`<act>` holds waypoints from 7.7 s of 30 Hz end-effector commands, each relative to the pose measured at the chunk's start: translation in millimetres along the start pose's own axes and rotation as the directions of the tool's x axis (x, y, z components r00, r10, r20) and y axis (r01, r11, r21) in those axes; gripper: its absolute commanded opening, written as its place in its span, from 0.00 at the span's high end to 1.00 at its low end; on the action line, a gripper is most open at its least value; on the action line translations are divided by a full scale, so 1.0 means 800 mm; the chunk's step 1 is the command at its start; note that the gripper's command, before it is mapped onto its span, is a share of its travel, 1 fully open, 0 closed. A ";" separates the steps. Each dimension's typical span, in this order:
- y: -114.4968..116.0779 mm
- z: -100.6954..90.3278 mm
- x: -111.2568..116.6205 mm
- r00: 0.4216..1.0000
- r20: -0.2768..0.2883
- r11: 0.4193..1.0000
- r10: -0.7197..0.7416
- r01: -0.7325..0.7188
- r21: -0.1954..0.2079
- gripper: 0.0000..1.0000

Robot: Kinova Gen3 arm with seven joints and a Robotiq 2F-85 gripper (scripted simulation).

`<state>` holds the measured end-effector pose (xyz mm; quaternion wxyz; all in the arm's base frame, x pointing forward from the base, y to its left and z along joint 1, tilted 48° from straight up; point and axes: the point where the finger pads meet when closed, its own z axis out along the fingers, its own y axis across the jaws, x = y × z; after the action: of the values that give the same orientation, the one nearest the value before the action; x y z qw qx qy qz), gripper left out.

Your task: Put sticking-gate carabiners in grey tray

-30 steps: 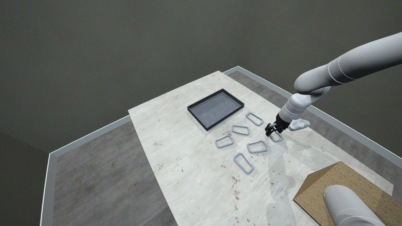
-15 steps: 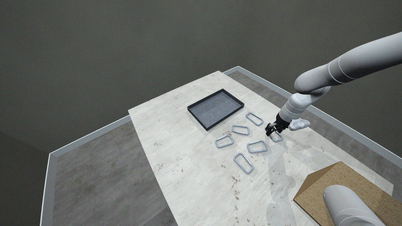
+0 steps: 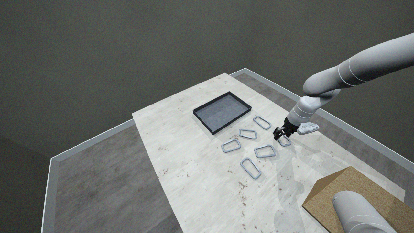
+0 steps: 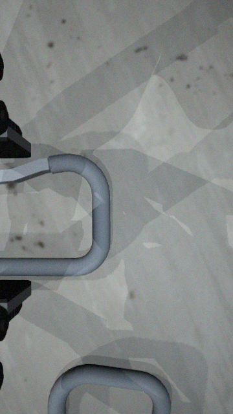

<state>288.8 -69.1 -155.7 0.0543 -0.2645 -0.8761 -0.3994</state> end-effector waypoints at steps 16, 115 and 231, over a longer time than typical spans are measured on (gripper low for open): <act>0.000 -0.001 -0.001 1.000 0.002 1.000 0.000 0.000 0.001 0.29; 0.000 -0.005 -0.004 1.000 0.008 1.000 0.000 0.000 0.002 0.41; 0.000 -0.006 -0.004 1.000 0.009 1.000 -0.001 0.001 0.002 0.00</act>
<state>291.0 -72.8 -153.7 0.0510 -0.2657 -0.8766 -0.3979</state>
